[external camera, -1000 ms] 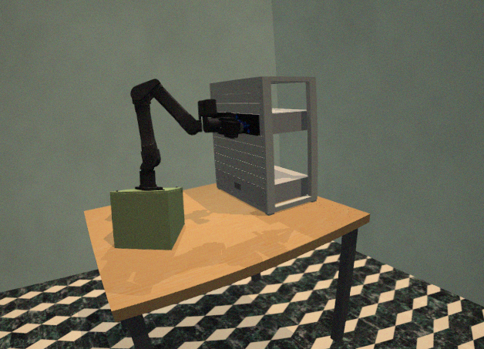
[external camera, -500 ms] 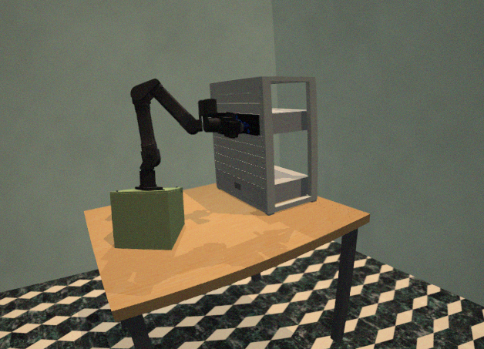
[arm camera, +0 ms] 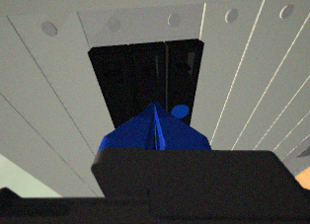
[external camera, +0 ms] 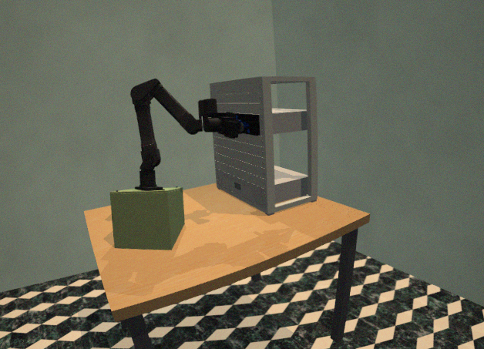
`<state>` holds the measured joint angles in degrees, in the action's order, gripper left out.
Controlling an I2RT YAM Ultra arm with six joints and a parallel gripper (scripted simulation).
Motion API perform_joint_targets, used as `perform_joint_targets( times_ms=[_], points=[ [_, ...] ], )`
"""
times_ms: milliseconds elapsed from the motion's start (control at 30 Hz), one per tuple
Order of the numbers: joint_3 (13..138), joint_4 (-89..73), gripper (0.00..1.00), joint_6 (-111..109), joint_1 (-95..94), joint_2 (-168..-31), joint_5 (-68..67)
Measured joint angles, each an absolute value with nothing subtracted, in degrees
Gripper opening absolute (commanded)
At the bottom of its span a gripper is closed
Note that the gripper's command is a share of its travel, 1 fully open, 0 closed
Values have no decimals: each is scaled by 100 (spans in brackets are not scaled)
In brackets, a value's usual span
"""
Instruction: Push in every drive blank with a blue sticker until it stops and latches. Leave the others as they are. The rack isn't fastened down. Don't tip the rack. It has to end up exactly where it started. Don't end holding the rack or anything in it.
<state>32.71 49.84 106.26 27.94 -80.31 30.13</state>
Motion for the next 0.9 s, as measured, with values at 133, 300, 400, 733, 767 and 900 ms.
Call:
perform_joint_targets(
  times_ms=[133, 300, 400, 733, 767, 900],
  points=[
    [3271, 4984, 0, 10626, 2794, -8031, 3013],
    [3271, 4984, 0, 10626, 2794, -8031, 3013],
    [3271, 4984, 0, 10626, 2794, -8031, 3013],
    [3299, 5074, 0, 10630, 2926, -8023, 2864],
    [3258, 5098, 0, 10637, 2967, -7979, 2860],
    [2856, 5142, 0, 10680, 3247, -7540, 2961]
  ],
)
